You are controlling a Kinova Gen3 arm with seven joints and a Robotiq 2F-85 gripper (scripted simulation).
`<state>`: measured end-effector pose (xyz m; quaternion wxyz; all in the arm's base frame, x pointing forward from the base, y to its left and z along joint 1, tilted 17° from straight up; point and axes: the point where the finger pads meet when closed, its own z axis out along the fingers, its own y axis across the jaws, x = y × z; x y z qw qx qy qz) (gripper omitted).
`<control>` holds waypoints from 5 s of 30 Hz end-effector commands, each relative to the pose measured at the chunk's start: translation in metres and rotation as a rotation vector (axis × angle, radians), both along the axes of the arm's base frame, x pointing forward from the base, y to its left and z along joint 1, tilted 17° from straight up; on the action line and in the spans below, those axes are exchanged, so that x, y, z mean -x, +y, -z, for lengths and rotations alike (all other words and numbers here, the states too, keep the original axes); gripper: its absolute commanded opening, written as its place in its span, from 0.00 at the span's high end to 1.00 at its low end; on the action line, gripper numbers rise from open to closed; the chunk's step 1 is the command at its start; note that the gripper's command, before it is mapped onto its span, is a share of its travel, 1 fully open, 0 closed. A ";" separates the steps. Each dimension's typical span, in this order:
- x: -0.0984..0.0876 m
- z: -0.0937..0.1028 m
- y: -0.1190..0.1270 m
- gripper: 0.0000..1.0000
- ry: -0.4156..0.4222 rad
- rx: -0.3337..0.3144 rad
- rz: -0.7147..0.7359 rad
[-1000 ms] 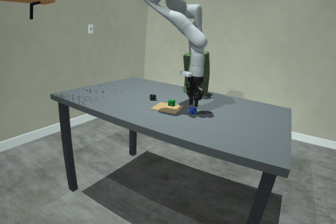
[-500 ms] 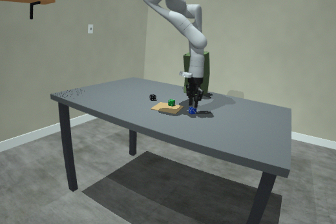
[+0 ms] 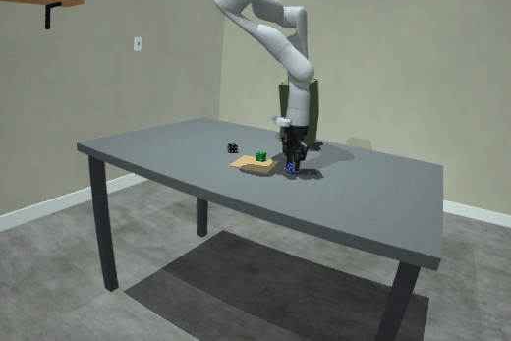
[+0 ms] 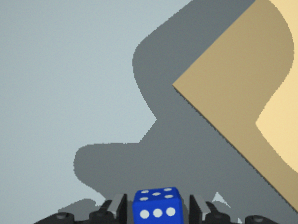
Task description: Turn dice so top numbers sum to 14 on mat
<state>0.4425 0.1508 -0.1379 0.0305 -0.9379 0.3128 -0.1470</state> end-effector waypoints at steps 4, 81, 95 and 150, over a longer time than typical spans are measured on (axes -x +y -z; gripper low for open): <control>0.001 0.007 0.001 0.54 0.006 -0.001 0.001; 0.002 0.004 0.001 0.74 0.006 -0.001 0.001; 0.023 -0.067 0.003 0.74 0.006 -0.001 0.001; 0.026 -0.098 -0.133 0.74 0.029 0.203 -0.660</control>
